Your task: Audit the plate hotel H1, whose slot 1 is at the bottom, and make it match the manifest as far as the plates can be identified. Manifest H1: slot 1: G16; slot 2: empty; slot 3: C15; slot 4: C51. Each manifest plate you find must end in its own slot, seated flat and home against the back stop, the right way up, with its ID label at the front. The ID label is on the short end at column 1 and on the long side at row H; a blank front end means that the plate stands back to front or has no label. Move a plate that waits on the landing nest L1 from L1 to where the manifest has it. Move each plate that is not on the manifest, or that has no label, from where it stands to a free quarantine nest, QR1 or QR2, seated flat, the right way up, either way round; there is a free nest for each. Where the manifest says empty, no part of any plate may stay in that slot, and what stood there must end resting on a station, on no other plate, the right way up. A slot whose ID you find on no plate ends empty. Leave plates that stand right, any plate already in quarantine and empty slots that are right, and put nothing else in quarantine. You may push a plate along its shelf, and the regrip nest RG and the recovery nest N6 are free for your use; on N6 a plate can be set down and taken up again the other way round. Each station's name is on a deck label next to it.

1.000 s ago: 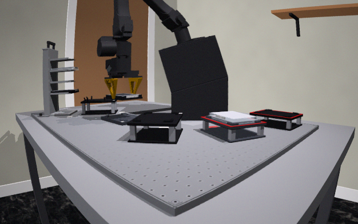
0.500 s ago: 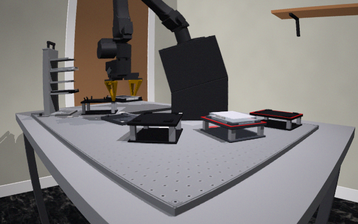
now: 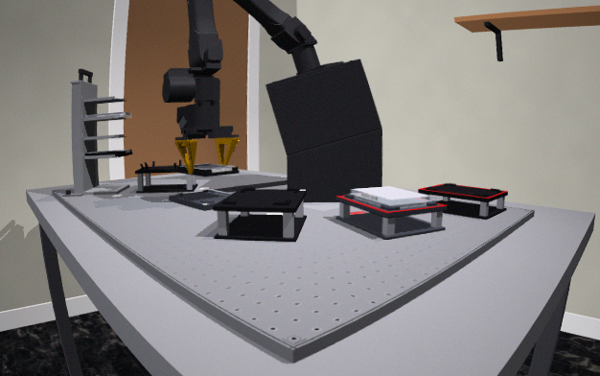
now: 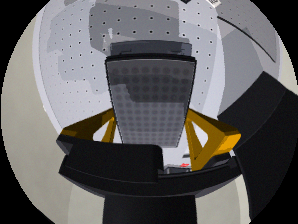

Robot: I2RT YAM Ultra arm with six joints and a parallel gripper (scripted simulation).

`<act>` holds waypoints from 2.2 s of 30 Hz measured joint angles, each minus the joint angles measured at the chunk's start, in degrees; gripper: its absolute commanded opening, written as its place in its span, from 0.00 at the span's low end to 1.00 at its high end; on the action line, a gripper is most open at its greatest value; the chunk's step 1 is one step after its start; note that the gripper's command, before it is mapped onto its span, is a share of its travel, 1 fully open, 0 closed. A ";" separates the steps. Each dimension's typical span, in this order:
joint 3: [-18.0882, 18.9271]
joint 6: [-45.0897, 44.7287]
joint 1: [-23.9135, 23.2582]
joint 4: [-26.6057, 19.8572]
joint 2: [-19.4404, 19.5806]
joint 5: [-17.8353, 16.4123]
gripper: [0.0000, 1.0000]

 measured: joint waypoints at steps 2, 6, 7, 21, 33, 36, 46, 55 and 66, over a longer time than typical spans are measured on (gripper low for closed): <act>0.09 -0.04 -0.04 0.26 0.28 -0.02 0.86; 0.26 -0.13 -0.13 0.68 0.98 -0.04 0.86; 0.31 -0.13 -0.15 0.79 1.14 -0.04 0.86; 0.98 -0.39 -0.42 2.14 3.02 -0.09 0.86; 1.55 -0.59 -0.63 3.15 4.66 -0.13 0.86; 1.79 -0.66 -0.68 3.48 5.09 -0.15 0.86; 2.29 -0.85 -0.85 4.42 6.64 -0.20 0.86; 2.93 -1.01 -1.05 5.14 7.80 -0.24 0.86; 3.48 -1.20 -1.22 5.88 9.31 -0.28 0.86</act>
